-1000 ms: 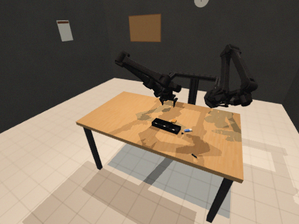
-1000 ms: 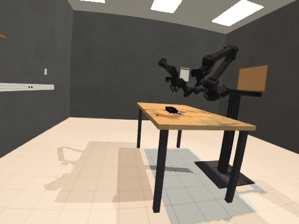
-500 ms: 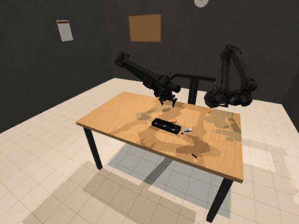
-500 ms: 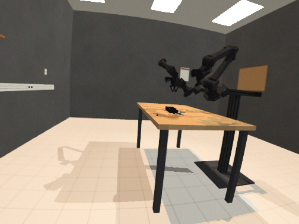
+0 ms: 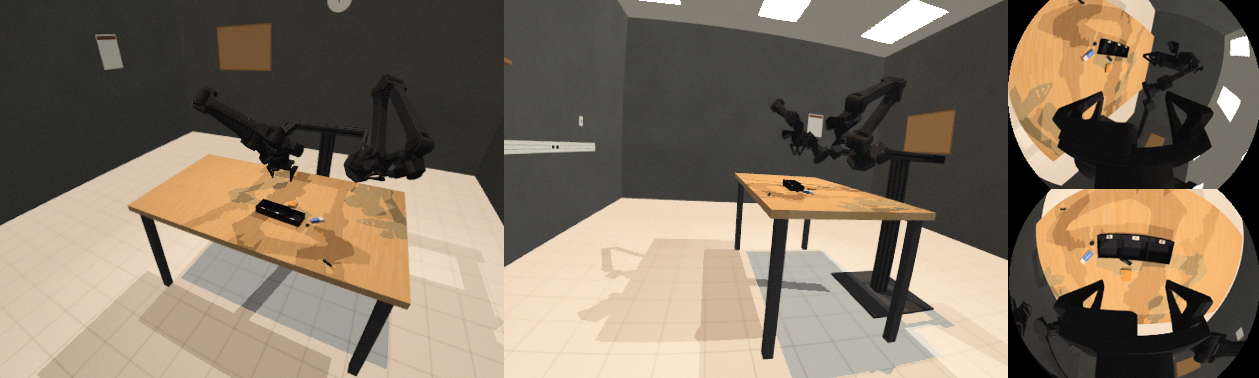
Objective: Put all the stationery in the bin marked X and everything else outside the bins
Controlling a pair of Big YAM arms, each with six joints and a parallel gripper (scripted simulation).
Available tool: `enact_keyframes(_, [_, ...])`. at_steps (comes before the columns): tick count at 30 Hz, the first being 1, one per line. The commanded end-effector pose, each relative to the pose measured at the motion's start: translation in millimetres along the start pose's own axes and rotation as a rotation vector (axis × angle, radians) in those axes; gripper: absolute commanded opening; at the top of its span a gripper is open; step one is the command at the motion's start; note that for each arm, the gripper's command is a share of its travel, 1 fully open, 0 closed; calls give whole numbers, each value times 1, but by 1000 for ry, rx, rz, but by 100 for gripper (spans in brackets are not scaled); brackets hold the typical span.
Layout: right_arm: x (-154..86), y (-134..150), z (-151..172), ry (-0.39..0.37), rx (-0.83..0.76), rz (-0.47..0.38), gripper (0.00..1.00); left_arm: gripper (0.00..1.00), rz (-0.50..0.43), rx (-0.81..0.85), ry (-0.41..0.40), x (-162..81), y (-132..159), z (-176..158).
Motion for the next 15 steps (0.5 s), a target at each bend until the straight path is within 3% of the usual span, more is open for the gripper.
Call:
enact_keyframes(1, [1,-2,-9,8,-3,8,100,100,0,-29,-1,0,3,0])
enact_keyframes(15, [1,-3,-11,7,-2,8,100,100,0,-29,-1,0,3,0])
Point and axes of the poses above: on each arm, the point where the finger pads meet when closed, its own x axis out along the fingers, its own z axis across the jaws, y = z × x, the point moved 5 cm from there along -x, back along the fingers, and after that the axes turned 8 degrees about -x, right-handed, at the moved point
